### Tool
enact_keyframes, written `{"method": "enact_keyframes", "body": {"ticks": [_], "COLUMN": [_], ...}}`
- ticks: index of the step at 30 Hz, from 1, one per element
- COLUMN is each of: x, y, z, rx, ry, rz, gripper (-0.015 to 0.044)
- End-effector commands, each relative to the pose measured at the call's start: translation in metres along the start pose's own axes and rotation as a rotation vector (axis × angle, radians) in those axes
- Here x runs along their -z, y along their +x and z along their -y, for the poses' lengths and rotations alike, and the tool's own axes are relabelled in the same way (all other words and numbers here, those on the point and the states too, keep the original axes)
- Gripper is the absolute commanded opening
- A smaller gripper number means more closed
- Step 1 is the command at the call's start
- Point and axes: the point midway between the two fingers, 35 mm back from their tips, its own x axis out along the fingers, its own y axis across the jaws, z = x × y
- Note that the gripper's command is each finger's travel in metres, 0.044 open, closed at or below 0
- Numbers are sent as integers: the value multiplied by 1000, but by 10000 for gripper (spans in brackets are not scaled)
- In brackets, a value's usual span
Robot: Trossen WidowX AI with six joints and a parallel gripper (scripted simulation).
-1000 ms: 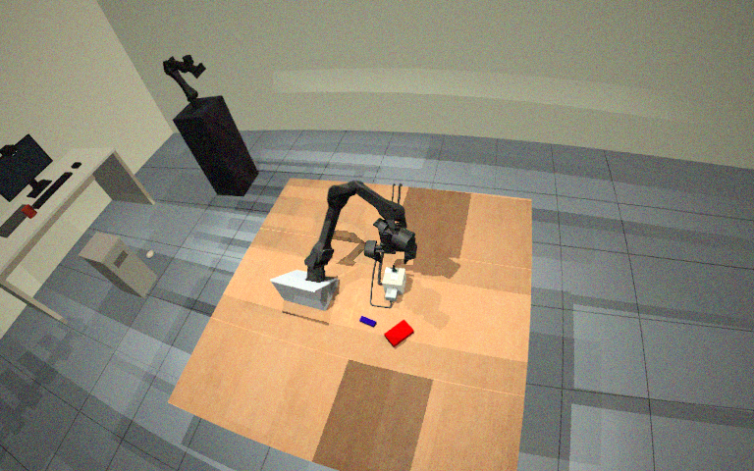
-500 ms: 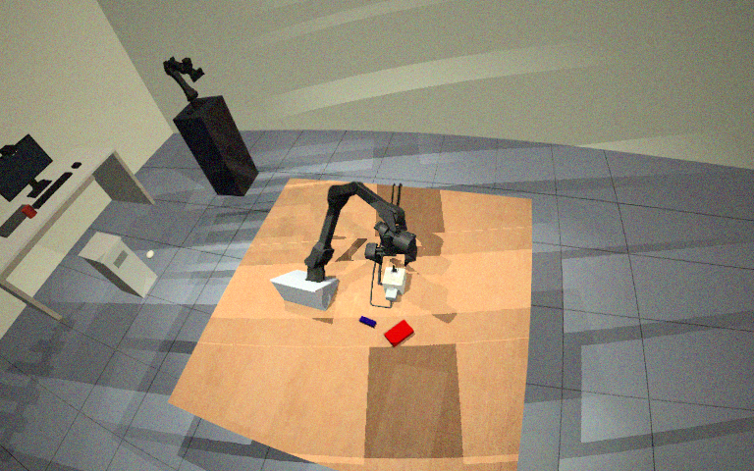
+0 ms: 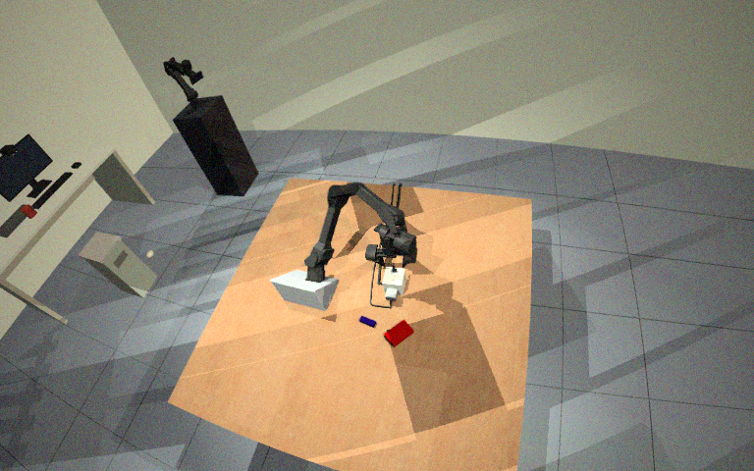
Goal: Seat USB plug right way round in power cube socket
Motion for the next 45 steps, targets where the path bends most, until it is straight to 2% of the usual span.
{"method": "enact_keyframes", "body": {"ticks": [1,11,14,45], "x": [0,0,0,0], "y": [0,0,0,-10], "z": [0,0,0,0], "rx": [0,0,0,-1], "ry": [-1,-1,-1,1], "rz": [0,0,0,-1], "gripper": [282,20,0,0]}}
